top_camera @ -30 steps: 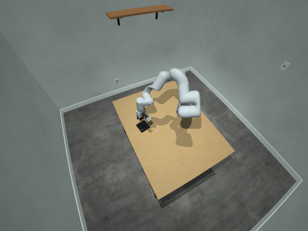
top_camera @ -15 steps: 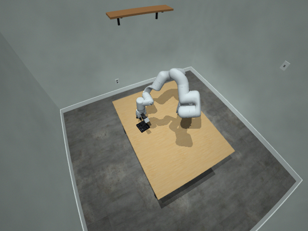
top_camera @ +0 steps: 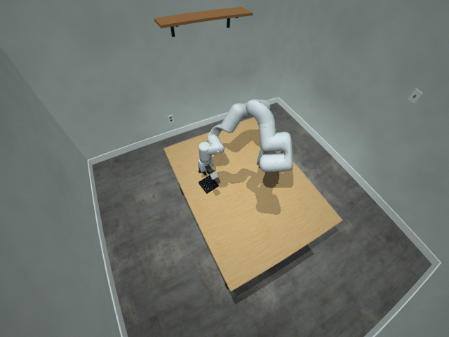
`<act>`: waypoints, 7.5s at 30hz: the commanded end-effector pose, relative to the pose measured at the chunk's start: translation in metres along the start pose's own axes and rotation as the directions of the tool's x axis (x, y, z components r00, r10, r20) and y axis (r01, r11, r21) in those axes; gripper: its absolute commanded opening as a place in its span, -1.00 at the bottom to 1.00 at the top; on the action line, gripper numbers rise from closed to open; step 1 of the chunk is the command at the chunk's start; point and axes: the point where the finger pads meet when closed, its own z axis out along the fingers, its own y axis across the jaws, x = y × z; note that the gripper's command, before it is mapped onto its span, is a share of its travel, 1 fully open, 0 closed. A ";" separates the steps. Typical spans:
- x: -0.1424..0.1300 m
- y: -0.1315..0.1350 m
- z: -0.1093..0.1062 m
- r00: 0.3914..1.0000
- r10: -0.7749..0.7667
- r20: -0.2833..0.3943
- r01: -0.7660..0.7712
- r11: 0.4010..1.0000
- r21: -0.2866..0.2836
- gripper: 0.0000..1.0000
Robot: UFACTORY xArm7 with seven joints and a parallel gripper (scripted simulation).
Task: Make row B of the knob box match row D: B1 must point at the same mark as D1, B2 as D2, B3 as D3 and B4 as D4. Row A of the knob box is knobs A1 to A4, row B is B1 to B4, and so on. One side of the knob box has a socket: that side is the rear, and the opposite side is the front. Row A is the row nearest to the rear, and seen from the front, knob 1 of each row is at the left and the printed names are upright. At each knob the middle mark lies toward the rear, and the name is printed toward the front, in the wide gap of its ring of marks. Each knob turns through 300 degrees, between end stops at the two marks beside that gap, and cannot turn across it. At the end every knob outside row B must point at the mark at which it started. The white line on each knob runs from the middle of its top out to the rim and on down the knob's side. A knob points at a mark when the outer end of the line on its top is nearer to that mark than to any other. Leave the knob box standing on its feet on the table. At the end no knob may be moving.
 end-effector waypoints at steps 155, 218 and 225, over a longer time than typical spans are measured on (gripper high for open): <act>0.000 0.002 0.055 1.000 0.019 0.004 -0.019 1.000 -0.001 -0.61; 0.000 0.002 0.055 1.000 0.019 0.004 -0.019 1.000 -0.001 -0.84; 0.000 0.002 0.055 1.000 0.009 0.004 -0.009 1.000 -0.001 -0.84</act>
